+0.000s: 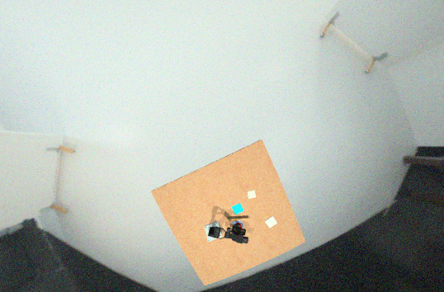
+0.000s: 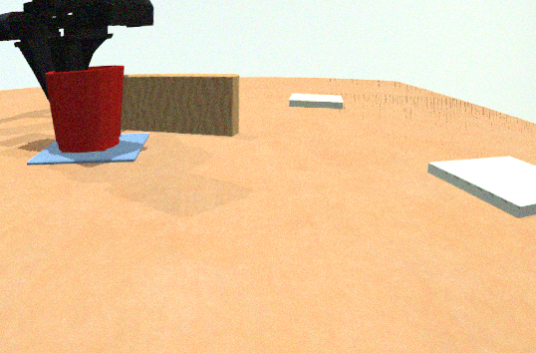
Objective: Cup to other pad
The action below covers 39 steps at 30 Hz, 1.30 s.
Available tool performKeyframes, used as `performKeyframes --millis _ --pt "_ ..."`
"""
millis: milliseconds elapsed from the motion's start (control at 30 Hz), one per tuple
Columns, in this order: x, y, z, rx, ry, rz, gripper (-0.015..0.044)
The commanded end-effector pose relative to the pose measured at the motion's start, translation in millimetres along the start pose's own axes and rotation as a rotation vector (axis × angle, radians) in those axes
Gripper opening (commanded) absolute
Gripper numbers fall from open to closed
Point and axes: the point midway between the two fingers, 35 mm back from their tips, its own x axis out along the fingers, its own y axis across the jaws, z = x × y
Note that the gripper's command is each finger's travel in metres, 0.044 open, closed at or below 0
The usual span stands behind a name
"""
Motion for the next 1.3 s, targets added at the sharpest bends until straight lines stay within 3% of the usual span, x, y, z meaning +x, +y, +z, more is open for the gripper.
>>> performKeyframes --millis 0,233,467,1267 --pt "0 0 0 0.0 0.0 -0.001 0.0049" --pt "0 0 0 0.0 0.0 -0.001 0.0002" --pt "-6 -1 0 0.0 0.001 -0.001 0.0" --pt "-85 -1 -2 0.007 0.0 0.001 0.0"
